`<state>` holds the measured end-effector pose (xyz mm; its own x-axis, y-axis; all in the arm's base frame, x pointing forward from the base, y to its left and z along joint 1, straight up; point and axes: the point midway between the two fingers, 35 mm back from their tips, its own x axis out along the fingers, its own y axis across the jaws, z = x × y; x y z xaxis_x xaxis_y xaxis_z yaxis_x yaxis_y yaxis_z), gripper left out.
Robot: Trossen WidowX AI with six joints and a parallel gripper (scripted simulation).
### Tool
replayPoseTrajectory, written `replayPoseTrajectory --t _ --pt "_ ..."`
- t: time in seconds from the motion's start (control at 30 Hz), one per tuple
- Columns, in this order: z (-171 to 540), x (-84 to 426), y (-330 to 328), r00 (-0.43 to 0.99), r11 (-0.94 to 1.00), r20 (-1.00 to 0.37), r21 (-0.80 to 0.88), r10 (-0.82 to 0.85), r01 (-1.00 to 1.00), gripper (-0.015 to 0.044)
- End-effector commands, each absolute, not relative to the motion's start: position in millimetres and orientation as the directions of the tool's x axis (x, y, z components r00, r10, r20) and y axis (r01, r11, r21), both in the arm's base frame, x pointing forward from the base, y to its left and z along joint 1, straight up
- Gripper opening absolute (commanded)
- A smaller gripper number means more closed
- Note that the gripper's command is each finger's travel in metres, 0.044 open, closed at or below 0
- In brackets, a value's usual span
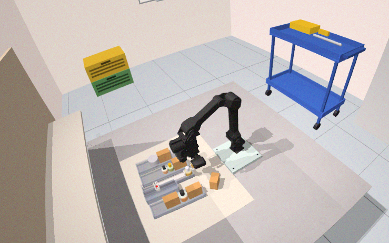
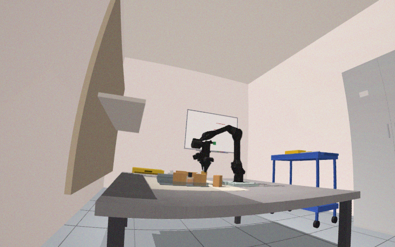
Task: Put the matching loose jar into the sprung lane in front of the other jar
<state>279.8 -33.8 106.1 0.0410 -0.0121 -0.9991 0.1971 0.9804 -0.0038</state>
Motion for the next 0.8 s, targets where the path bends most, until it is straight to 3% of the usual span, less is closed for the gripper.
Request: replayPoseTrajectory --t 0.0,0.77 --pt "93.8 279.9 -33.3 0.031 0.980 -0.999 -0.002 -0.009 0.201 0.0000" --pt "85.0 285.8 -34.5 0.031 0.980 -0.999 -0.002 -0.009 0.201 0.0000"
